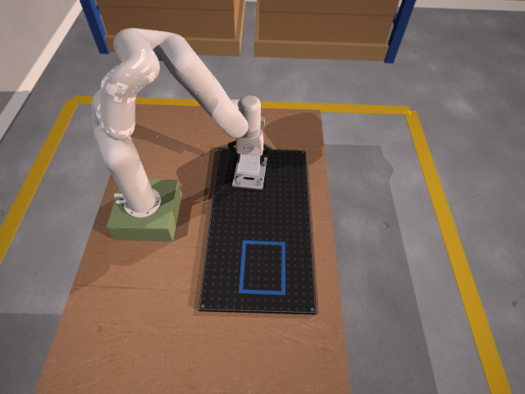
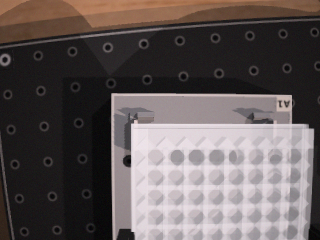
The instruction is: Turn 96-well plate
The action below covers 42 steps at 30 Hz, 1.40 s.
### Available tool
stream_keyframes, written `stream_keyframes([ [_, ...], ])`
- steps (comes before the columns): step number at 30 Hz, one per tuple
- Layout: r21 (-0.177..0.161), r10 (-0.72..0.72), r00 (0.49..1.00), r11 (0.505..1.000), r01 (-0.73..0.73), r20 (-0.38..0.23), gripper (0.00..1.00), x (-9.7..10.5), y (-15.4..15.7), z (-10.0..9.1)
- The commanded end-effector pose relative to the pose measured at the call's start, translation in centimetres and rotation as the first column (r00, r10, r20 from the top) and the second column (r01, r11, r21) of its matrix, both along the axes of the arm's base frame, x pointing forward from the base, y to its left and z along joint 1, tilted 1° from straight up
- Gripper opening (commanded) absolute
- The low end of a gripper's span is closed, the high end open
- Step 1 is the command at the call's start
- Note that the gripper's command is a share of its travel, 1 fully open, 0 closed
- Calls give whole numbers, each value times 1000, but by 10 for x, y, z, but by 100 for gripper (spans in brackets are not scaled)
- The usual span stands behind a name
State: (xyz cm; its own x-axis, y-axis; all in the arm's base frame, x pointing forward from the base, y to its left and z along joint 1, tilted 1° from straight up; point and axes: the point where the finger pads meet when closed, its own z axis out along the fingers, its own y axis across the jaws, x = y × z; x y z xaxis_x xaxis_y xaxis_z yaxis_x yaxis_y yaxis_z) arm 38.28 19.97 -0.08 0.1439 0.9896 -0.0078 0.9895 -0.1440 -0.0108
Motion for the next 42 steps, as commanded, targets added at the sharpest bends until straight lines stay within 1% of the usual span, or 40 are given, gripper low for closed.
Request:
stream_keyframes([
  [1,6,0,1000,1000,0,2,0,2,1,6],
  [12,6,0,1000,1000,0,2,0,2,1,25],
  [14,6,0,1000,1000,0,2,0,2,1,25],
  [17,6,0,1000,1000,0,2,0,2,1,30],
  [28,6,0,1000,1000,0,2,0,2,1,30],
  [29,7,33,999,999,-33,2,0,2,-2,30],
  [31,7,33,999,999,-33,2,0,2,-2,30],
  [33,7,84,997,996,-84,2,0,3,-9,29],
  [42,7,84,997,996,-84,2,0,6,-39,28],
])
